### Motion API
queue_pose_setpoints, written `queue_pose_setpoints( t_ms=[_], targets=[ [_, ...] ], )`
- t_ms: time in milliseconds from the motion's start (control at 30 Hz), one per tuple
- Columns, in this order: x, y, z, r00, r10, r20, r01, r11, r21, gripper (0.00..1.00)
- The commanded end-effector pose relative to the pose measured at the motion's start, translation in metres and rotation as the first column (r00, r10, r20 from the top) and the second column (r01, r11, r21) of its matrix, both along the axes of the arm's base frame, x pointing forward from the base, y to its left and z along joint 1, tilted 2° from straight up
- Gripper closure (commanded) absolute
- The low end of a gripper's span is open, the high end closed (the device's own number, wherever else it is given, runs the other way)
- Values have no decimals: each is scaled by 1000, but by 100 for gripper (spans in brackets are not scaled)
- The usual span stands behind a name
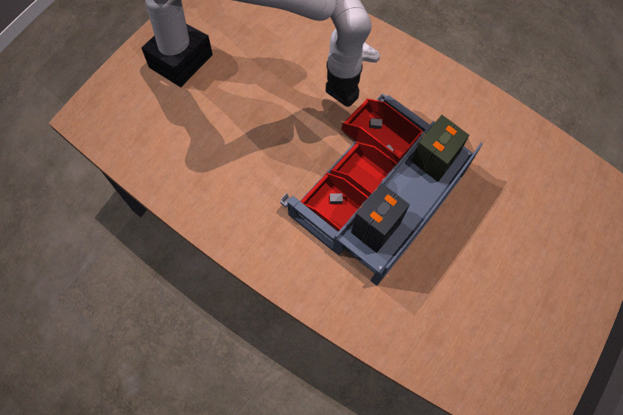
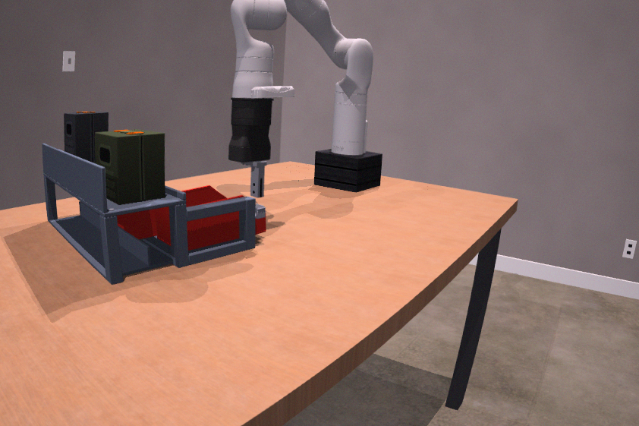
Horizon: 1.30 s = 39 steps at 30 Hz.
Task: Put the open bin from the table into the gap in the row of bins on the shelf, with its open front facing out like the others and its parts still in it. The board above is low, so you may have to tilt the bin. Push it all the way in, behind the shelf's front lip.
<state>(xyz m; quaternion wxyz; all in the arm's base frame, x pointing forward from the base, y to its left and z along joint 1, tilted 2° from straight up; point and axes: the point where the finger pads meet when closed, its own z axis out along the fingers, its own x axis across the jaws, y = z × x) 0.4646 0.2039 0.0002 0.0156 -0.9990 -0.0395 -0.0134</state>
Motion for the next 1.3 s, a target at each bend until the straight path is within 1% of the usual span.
queue_pose_setpoints(
  t_ms=[0, 33, 333, 533, 800, 1267],
  targets=[
    [-4, 3, -9, 1000, 5, -11, -5, 1000, 1, 100],
    [-4, 3, -9, 1000, 5, -11, -5, 1000, 1, 100],
    [-4, 3, -34, 1000, 5, -11, -5, 1000, 1, 100],
    [-4, 4, -44, 1000, 5, -11, -5, 1000, 1, 100],
    [-4, 4, -47, 1000, 5, -11, -5, 1000, 1, 100],
    [-4, 4, -48, 1000, 5, -11, -5, 1000, 1, 100]
  ],
)
